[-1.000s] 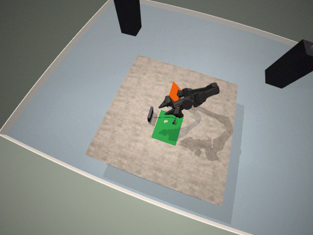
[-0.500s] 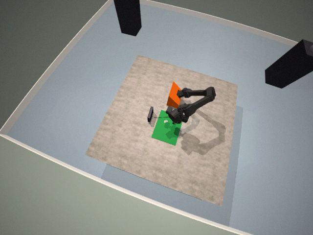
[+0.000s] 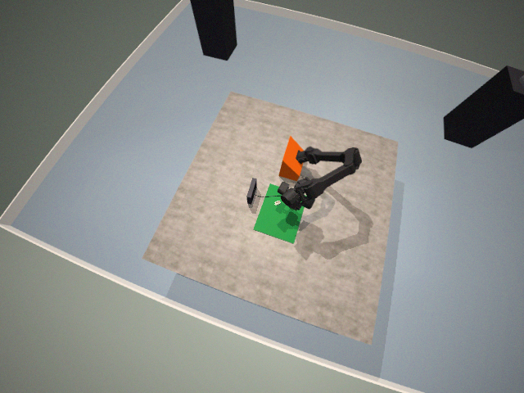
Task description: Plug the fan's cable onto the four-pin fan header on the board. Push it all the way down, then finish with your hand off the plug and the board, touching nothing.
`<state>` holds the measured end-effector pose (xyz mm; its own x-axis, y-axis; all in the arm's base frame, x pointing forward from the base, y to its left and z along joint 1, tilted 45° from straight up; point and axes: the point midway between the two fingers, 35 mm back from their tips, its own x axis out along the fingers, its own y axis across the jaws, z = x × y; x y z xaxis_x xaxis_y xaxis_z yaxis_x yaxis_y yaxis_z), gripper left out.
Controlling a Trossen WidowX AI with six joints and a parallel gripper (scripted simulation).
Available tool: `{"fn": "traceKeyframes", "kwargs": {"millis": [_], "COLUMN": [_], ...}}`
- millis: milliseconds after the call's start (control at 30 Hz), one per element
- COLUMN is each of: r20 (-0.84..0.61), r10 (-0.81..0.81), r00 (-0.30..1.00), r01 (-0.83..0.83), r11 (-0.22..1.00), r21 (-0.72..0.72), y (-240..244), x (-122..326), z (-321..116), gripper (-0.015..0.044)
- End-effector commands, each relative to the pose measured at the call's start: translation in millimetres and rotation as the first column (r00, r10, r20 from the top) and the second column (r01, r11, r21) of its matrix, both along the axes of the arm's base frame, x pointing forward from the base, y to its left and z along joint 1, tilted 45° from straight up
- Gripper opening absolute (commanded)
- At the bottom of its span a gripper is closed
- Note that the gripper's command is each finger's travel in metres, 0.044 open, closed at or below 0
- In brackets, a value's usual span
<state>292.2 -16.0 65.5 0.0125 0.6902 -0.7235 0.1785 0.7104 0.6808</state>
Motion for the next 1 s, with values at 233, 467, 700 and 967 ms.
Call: {"fn": "traceKeyframes", "kwargs": {"millis": [233, 467, 700, 967], "r20": [-0.020, -0.020, -0.019, -0.019], "r10": [0.008, 0.008, 0.008, 0.008], "r00": [1.000, 1.000, 1.000, 1.000], "r01": [-0.008, -0.008, -0.007, -0.007], "r11": [1.000, 1.000, 1.000, 1.000], "r21": [0.019, 0.018, 0.018, 0.019], "y": [49, 54, 62, 71], "x": [-9, -9, -8, -9], "z": [-43, -49, -57, -66], "gripper": [0.0440, 0.0440, 0.0440, 0.0440]}}
